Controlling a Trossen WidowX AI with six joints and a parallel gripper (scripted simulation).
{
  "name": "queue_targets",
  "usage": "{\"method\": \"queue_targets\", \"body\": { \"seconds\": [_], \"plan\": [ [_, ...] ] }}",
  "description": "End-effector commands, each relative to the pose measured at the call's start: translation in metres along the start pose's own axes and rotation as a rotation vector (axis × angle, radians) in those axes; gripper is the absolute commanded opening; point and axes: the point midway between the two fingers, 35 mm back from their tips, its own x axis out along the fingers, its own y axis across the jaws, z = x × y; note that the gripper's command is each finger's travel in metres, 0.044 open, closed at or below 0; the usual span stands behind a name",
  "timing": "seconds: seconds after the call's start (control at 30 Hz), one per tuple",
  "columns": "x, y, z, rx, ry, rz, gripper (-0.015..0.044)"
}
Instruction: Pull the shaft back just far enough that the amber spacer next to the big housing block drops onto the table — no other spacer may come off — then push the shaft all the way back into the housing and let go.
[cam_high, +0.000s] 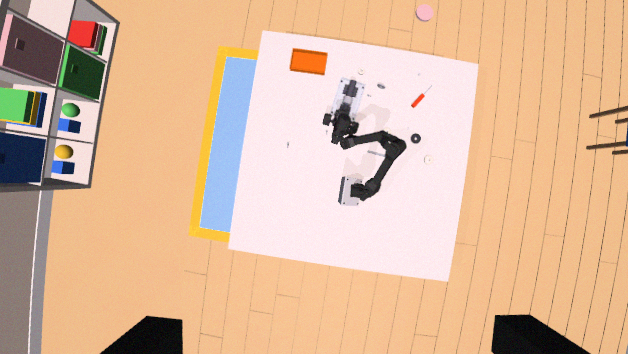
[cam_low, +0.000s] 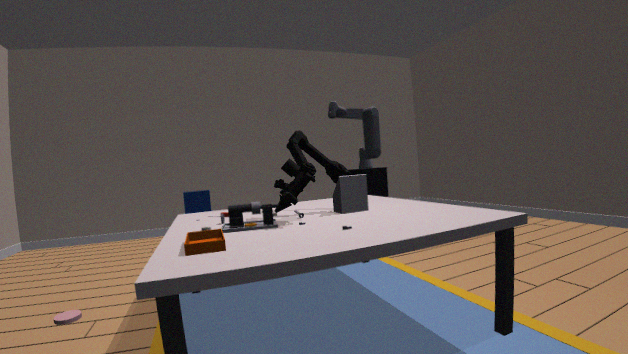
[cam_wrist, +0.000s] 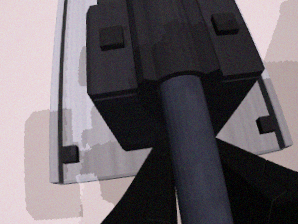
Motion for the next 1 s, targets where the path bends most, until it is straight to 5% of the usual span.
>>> {"method": "queue_targets", "body": {
  "seconds": [0.0,0.97],
  "plan": [
    [0.0017,0.0006,0.0041,0.005,-0.005,-0.001,0.0],
    [0.0059,0.0004,0.0083,0.005,-0.005,-0.001,0.0]
  ]
}}
